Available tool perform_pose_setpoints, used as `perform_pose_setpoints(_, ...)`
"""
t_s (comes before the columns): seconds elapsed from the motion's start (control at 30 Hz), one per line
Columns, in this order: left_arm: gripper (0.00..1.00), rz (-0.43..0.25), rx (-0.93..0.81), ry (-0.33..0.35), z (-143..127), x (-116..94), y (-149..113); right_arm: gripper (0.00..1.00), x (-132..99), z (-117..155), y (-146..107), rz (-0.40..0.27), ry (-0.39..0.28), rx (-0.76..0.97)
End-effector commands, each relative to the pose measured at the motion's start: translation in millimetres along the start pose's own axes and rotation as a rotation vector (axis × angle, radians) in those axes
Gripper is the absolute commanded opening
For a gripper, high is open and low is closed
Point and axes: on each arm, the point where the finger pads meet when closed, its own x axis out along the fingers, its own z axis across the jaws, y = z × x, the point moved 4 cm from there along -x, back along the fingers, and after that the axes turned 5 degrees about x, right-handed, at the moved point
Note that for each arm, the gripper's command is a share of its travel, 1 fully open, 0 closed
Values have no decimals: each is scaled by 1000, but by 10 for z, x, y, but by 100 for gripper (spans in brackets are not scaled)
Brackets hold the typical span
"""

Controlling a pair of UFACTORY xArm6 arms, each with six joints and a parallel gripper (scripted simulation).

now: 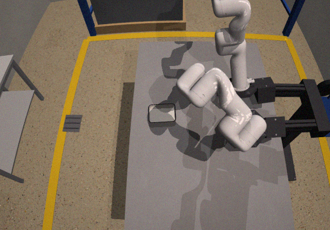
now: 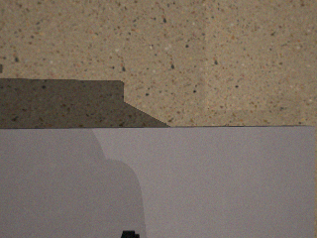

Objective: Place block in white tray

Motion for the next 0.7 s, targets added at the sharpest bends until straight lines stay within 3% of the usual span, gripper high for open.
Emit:
perform_pose_setpoints(0.0, 53, -3, -1, 0, 3, -4, -14, 100, -14, 0, 7, 4, 0, 0)
perform_pose_setpoints(0.27, 53, -3, -1, 0, 3, -4, -14, 100, -14, 0, 7, 4, 0, 0)
perform_pose_setpoints(0.3, 0, -3, -1, 0, 3, -4, -14, 100, -14, 0, 7, 4, 0, 0)
perform_pose_setpoints(0.67, 0, -3, -1, 0, 3, -4, -14, 100, -14, 0, 7, 4, 0, 0)
